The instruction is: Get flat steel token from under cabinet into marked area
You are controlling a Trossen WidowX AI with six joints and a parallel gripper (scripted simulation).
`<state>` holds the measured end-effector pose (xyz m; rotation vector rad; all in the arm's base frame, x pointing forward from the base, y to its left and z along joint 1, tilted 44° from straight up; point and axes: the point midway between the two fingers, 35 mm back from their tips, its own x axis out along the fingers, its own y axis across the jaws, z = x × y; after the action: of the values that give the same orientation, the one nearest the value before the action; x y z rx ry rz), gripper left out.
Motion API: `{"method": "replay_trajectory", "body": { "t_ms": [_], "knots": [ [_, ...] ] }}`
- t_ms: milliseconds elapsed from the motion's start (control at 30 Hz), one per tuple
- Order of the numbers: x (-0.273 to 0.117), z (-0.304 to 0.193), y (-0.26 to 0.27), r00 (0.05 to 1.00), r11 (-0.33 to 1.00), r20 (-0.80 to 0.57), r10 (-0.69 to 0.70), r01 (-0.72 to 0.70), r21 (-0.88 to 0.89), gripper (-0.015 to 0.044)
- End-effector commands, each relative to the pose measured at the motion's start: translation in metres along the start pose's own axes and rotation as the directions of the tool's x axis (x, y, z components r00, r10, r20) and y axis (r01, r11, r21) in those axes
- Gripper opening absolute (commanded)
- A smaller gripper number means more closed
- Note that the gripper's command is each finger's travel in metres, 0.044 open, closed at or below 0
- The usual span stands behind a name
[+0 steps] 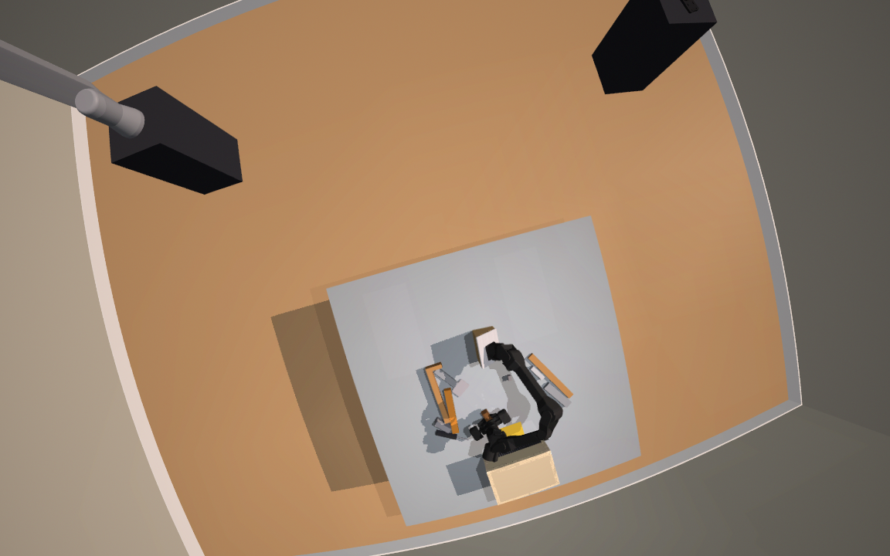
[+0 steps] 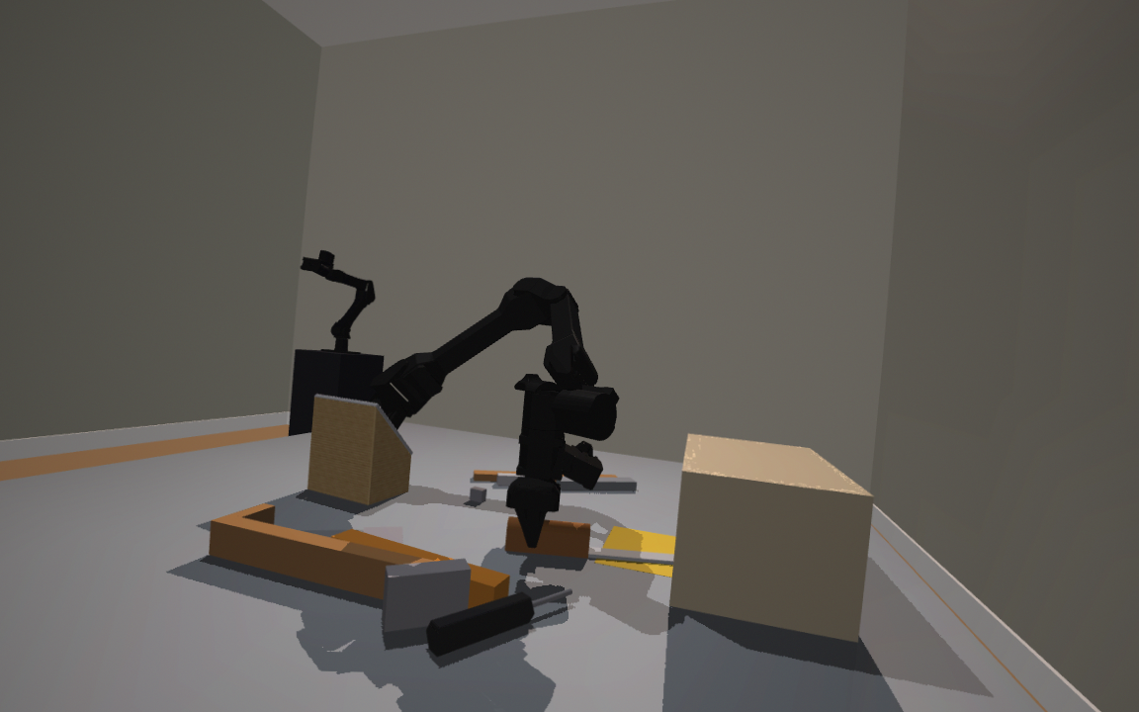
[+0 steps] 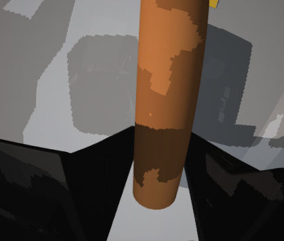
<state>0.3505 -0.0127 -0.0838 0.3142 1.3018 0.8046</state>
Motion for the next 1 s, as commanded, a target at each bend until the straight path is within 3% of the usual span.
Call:
{"method": "replay_trajectory", "body": {
  "t_ms": [0, 967],
  "knots": [
    [0.001, -0.008, 0.000, 1.000, 1.000, -0.002, 0.002, -0.002, -0.001, 0.0000],
    [0.001, -0.049, -0.003, 1.000, 1.000, -0.004, 0.001, -0.001, 0.001, 0.0000]
  ]
}}
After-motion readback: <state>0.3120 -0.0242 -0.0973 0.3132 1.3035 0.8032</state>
